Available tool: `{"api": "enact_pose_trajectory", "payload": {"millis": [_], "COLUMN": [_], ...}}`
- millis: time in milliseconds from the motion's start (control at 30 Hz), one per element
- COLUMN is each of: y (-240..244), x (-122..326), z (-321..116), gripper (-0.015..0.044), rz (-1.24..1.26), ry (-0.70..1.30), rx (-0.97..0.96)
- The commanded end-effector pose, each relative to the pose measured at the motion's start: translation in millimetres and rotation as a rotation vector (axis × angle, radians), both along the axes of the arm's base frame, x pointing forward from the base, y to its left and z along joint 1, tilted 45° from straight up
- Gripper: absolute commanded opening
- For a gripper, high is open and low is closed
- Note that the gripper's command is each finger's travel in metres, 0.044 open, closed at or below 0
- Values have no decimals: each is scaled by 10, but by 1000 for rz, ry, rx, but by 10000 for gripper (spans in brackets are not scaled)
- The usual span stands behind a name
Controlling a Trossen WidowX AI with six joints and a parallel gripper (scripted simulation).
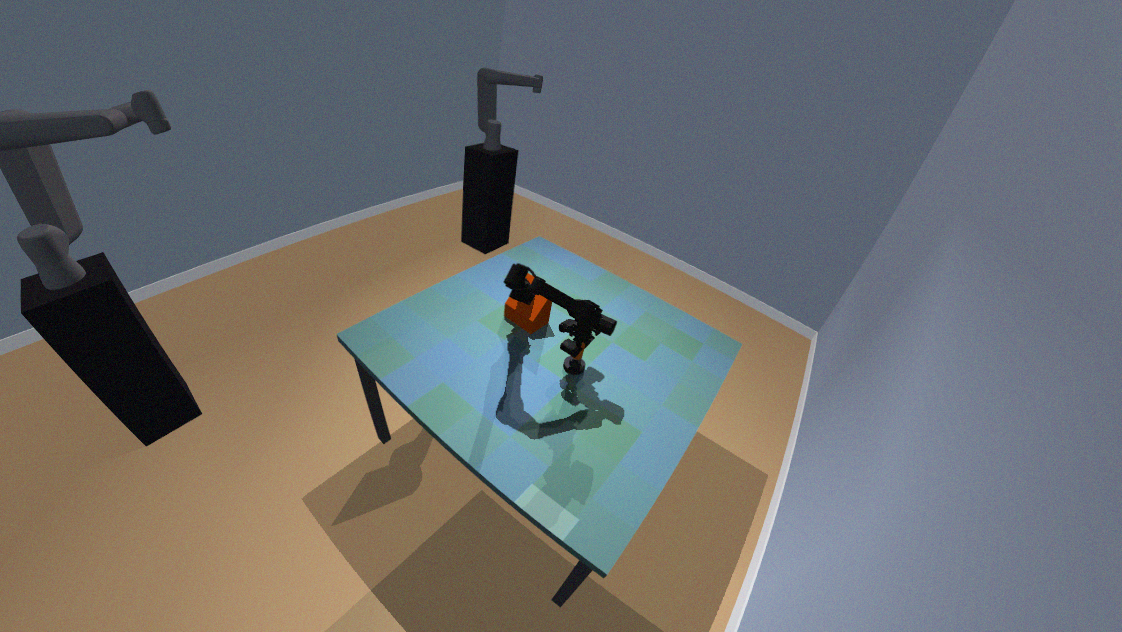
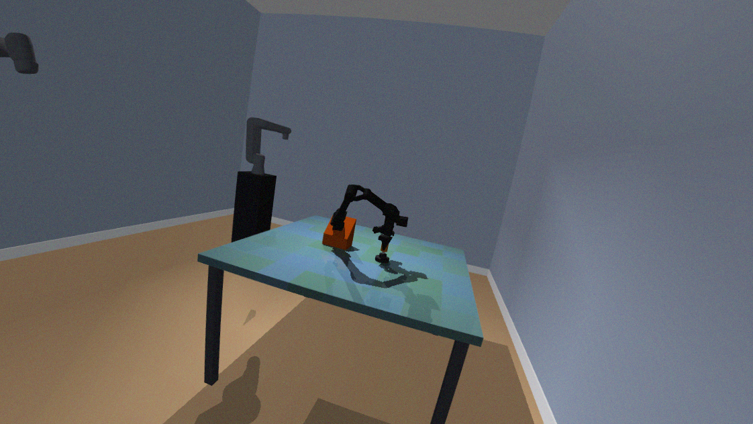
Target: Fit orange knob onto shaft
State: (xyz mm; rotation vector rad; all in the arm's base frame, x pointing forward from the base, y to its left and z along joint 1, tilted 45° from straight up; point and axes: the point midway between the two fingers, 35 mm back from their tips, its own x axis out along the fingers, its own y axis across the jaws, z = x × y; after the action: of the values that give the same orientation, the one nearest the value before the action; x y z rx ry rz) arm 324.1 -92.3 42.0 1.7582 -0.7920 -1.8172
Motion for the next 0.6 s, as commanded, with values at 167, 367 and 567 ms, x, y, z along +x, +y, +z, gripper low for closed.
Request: {"api": "enact_pose_trajectory", "payload": {"millis": [167, 367, 567], "y": [-11, -15, -6], "x": [-3, 0, 2], "z": [-8, -10, -2], "gripper": [0, 0, 0], "rz": [14, 14, 14], "ry": [13, 13, 13], "rx": [-2, -2, -2]}}
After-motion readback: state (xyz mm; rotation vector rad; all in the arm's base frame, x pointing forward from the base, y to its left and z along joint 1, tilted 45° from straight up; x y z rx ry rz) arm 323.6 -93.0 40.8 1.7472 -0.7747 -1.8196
